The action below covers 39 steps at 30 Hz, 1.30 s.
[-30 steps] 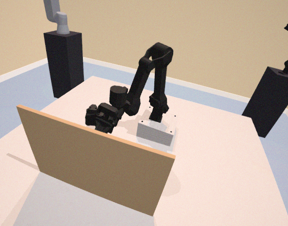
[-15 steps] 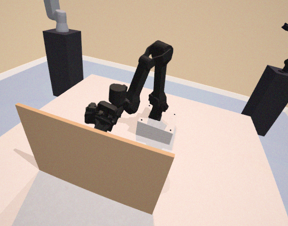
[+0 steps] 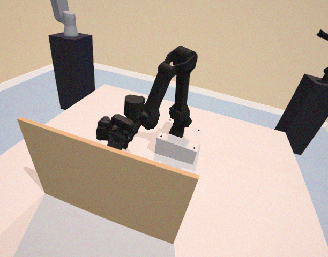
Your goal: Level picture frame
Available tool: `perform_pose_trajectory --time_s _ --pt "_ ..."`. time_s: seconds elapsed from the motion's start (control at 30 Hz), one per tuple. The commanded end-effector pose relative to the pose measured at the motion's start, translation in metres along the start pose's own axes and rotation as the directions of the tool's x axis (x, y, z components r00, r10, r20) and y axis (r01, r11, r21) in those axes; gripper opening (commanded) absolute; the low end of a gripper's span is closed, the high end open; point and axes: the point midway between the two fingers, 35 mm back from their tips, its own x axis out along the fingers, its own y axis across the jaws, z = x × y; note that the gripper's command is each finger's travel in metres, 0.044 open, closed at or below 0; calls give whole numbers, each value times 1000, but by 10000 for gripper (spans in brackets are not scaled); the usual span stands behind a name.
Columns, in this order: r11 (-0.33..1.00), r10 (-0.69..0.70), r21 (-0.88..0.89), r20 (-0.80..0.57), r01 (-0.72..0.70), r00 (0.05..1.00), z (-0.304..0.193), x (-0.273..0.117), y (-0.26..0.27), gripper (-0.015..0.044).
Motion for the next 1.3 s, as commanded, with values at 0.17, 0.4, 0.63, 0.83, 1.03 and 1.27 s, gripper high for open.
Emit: perform_pose_trajectory --time_s 0.17,0.4,0.63,0.83,1.03,1.27 --pt "1000 11 -3 6 -11 1000 1 0 2 0" --pt "1000 11 -3 6 -11 1000 2 0 3 0" --pt "1000 11 -3 6 -11 1000 3 0 3 0" --pt "1000 11 -4 6 -11 1000 4 0 4 0" --pt "1000 11 -4 6 -11 1000 4 0 4 0" --pt "1000 11 -4 6 -11 1000 6 0 4 0"
